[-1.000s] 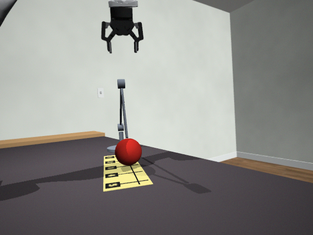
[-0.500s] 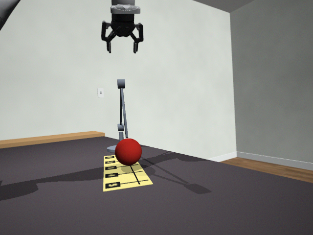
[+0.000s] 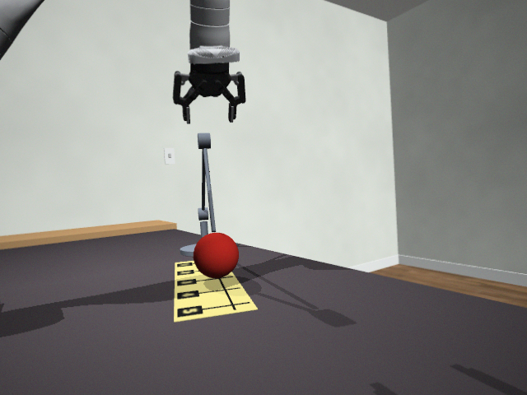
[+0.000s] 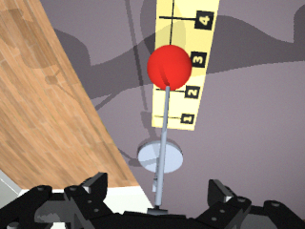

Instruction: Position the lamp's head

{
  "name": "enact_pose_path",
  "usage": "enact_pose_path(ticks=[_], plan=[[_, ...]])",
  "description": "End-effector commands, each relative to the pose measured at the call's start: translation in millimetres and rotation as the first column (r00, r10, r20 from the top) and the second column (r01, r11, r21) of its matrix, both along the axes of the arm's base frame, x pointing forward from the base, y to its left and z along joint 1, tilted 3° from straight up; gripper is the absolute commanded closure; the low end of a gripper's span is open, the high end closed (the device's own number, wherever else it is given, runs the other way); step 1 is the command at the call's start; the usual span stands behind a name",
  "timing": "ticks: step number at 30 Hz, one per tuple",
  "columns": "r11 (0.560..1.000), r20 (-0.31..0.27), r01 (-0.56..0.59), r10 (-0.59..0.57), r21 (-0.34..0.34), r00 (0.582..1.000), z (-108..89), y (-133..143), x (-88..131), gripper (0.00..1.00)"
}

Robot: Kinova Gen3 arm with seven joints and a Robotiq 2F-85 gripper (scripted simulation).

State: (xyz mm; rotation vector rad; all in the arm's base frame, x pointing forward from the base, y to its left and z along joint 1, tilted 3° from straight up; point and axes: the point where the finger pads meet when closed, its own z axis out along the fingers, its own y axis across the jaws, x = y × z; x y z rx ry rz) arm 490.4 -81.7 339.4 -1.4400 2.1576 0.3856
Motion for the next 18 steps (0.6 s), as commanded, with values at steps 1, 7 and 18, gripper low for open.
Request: enact_pose_path(ticks=[1, 7, 18], plan=[[1.0, -0.014, 0.008, -0.008, 0.009, 1.0, -12.3, -0.2, -2.9, 0.0], [1.0, -0.013, 0.015, -0.015, 0.009, 1.0, -40.3, -7.0, -5.4, 0.0], [1.0, -0.01, 0.028, -0.028, 0.01, 1.0, -96.4, -20.7, -10.5, 0.0]])
